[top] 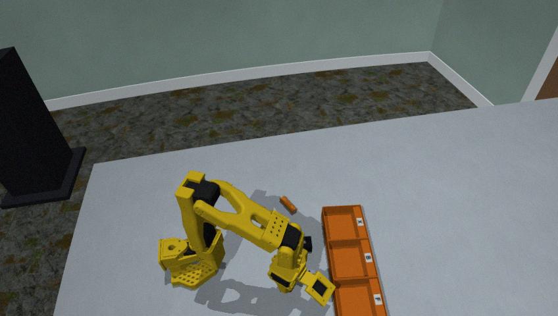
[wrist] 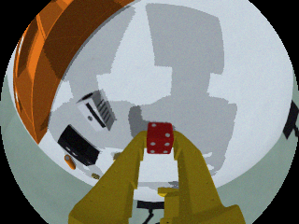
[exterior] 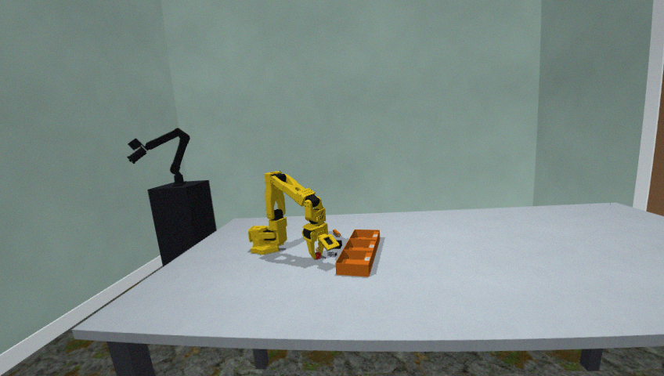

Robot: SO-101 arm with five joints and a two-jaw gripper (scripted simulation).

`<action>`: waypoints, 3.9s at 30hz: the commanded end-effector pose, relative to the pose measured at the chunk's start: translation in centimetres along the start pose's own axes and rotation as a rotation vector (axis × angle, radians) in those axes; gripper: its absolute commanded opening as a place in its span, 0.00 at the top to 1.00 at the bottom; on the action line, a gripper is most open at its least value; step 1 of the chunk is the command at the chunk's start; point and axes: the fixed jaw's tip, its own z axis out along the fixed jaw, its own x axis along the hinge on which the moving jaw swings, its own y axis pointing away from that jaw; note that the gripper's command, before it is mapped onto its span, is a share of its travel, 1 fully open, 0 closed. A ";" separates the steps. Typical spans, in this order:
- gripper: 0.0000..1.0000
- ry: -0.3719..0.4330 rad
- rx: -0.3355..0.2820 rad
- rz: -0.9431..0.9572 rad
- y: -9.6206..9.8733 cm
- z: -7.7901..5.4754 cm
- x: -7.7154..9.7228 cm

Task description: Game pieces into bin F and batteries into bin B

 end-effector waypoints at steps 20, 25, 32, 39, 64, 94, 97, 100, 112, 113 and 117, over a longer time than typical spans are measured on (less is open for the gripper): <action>1.00 -0.023 -0.008 0.004 -0.1 -0.2 -0.4; 1.00 -0.023 -0.008 0.004 -0.1 -0.2 -0.4; 1.00 -0.023 -0.008 0.004 -0.1 -0.2 -0.4; 1.00 -0.023 -0.008 0.004 -0.1 -0.3 -0.4; 1.00 -0.023 -0.007 0.004 -0.5 -5.2 -0.3; 1.00 -0.078 -0.020 -0.058 0.2 -5.9 -3.0; 1.00 -0.082 -0.020 -0.062 0.3 -6.0 -3.2; 1.00 -0.083 -0.021 -0.064 0.3 -6.0 -3.2; 1.00 -0.093 -0.023 -0.075 0.4 -6.1 -3.7; 1.00 -0.097 -0.023 -0.078 0.5 -6.2 -3.9; 1.00 -0.111 -0.026 -0.093 0.7 -6.4 -4.6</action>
